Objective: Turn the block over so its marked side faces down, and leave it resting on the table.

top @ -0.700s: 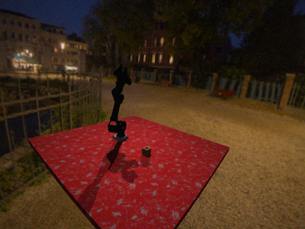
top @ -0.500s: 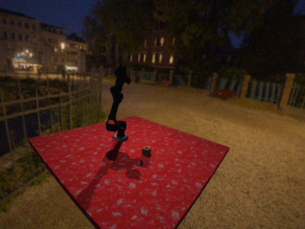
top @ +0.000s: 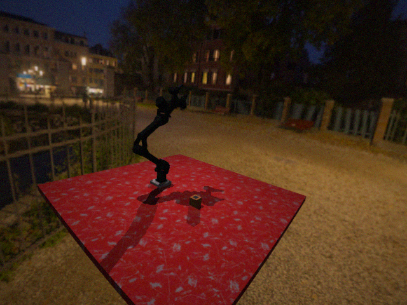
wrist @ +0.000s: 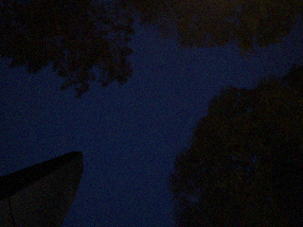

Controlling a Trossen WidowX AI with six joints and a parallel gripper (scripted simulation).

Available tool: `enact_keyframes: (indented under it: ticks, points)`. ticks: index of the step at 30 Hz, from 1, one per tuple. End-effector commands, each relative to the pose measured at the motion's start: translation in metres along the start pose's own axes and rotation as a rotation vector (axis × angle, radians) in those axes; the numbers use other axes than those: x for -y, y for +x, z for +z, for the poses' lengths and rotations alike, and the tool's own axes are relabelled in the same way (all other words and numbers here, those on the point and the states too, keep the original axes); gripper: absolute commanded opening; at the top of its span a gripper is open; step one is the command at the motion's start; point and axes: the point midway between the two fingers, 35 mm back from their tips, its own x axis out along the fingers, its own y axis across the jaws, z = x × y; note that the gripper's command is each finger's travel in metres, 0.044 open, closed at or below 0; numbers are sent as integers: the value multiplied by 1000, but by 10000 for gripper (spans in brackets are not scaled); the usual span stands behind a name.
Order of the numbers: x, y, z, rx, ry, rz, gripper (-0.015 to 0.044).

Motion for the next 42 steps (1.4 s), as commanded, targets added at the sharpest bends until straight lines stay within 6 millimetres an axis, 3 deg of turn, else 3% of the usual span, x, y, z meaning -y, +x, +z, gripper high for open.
enact_keyframes:
  ticks: [1, 6, 11, 16, 20, 26, 32, 37, 42]
  points:
    - [44, 20, 27, 99, -263, -149, 440]
    - [85, 30, 71, 205, -491, -314, 440]
    - [122, 29, 128, 307, -724, -527, 440]
    - [151, 10, 200, 406, -944, -806, 440]
    - [165, -20, 260, 470, -1073, -1053, 440]
    - [168, -87, 342, 523, -1171, -1471, 440]
    - [154, -173, 402, 510, -1113, -1885, 440]
    - [134, -253, 429, 441, -944, -2185, 440]
    - [111, -336, 433, 312, -661, -2409, 440]
